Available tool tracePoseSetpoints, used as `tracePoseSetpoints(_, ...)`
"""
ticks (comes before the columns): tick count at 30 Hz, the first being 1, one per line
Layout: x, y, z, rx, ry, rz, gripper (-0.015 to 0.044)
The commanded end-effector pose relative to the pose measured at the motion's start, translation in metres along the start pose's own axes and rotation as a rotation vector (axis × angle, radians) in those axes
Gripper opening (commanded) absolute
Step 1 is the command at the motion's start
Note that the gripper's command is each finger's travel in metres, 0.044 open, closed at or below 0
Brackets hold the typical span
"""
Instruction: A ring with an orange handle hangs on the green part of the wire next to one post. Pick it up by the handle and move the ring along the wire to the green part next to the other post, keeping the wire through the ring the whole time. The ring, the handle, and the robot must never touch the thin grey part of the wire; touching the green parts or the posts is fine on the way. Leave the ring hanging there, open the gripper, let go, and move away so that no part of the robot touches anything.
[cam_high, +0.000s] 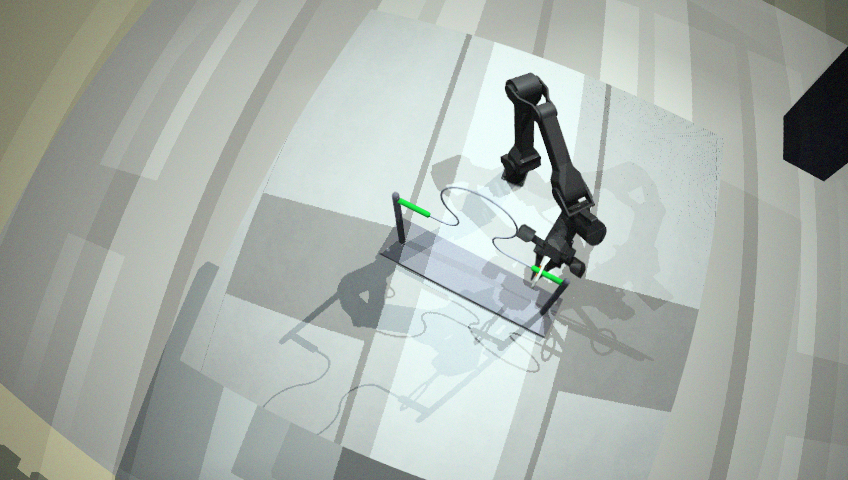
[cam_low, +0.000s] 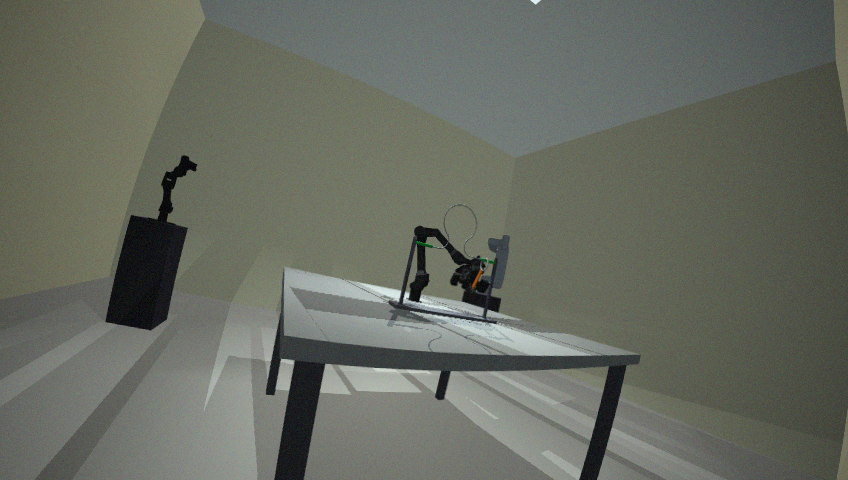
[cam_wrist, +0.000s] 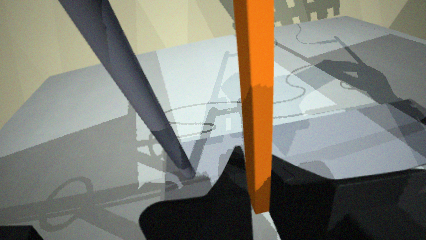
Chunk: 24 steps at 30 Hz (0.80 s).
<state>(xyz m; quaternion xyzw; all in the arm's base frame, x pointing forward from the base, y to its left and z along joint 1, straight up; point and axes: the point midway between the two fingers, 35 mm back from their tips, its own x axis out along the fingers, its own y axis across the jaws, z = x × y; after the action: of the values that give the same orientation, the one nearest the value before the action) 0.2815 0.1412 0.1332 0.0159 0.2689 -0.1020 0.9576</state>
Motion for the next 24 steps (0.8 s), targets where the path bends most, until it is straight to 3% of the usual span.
tracePoseSetpoints(1,0.001,-0.001,-0.002,0.0,0.001,-0.003,-0.015)
tracePoseSetpoints(4,0.001,-0.001,-0.002,0.0,0.001,-0.003,-0.015)
tracePoseSetpoints(16,-0.002,0.0,0.0,0.0,0.001,0.0,0.016)
tracePoseSetpoints(24,-0.028,0.001,-0.002,0.002,0.008,-0.003,0.016)
